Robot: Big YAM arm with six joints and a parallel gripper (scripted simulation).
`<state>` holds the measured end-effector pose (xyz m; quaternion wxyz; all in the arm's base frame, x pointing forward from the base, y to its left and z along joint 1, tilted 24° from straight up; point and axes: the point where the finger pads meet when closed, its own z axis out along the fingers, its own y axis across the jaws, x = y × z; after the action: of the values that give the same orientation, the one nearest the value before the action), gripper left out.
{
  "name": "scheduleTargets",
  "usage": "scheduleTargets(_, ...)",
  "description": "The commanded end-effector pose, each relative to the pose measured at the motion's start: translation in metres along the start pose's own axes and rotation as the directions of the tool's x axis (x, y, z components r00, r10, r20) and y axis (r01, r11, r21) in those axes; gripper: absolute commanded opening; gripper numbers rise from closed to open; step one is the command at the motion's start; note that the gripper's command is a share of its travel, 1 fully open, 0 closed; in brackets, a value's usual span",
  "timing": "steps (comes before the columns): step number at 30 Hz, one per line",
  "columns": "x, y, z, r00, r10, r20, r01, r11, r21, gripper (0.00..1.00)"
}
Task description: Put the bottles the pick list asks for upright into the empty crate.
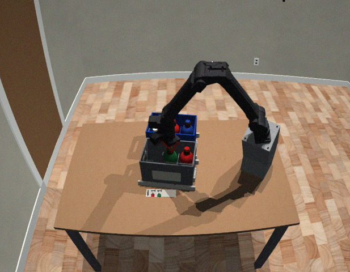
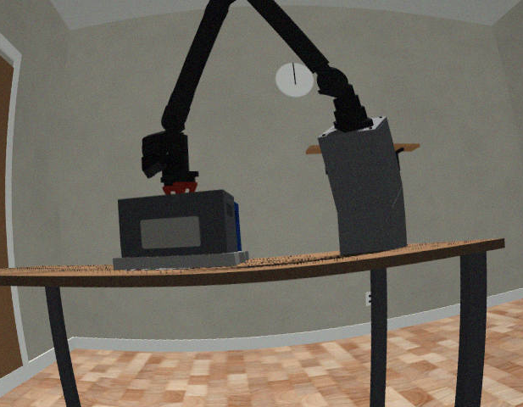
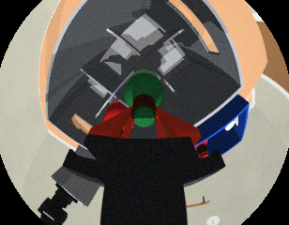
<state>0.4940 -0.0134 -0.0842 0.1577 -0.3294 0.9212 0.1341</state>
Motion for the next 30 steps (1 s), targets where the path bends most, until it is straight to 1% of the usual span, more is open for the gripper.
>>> scheduleTargets(1,-0.0214,-0.0153,-0.0017,0.999,-0.016,0.031,0.015,0.999,0.032,0.0)
scheduleTargets(6,-0.0243,-0.0157,-0.0048,0.999,-0.021,0.036,0.019,0.999,0.037,0.0)
scheduleTargets(24,-0.0224,-0.0129,0.0025,0.999,-0.02,0.027,0.019,0.999,0.027,0.0)
scheduleTargets(30,-0.0237,-0.0131,0.0011,0.999,-0.022,0.03,0.021,0.999,0.029,0.0)
